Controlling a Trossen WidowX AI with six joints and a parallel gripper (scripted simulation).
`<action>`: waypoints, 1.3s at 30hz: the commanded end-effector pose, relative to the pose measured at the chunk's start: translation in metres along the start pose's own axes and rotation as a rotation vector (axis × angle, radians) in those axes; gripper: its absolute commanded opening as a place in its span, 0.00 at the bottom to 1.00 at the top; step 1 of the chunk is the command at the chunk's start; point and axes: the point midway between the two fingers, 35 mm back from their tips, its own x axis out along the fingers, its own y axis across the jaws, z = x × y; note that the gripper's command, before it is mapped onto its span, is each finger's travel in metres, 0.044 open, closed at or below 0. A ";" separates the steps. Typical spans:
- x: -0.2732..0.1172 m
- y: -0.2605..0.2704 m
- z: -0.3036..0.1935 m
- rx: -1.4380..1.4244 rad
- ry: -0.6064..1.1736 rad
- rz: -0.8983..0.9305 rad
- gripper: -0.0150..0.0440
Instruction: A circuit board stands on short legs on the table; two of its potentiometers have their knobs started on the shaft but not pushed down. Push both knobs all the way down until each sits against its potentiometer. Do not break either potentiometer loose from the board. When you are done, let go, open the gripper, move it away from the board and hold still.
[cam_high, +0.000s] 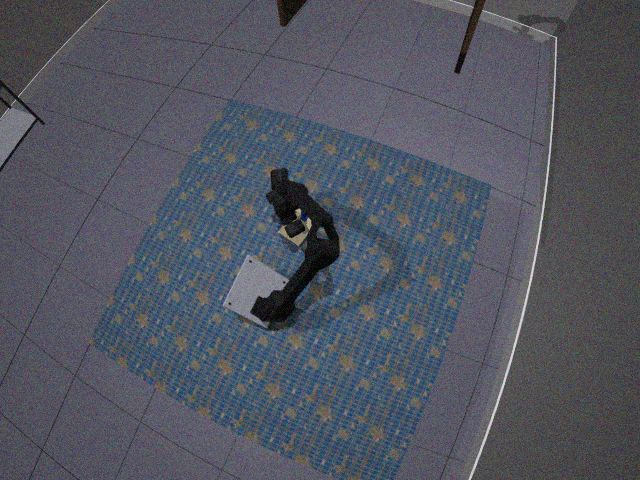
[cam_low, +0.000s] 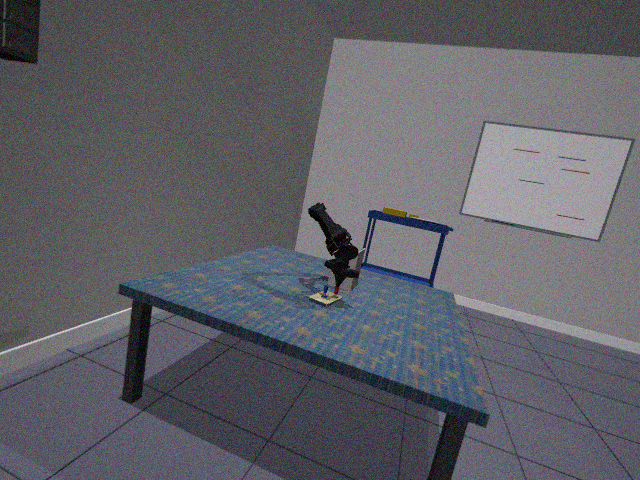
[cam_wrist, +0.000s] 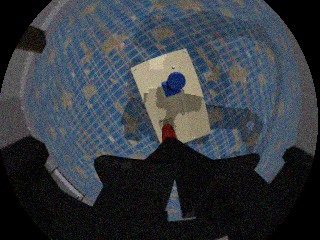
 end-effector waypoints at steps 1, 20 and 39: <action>0.016 0.000 0.004 0.025 0.008 -0.014 0.25; 0.018 -0.001 0.004 0.025 0.008 -0.014 0.25; 0.019 -0.001 0.004 0.025 0.008 -0.014 0.25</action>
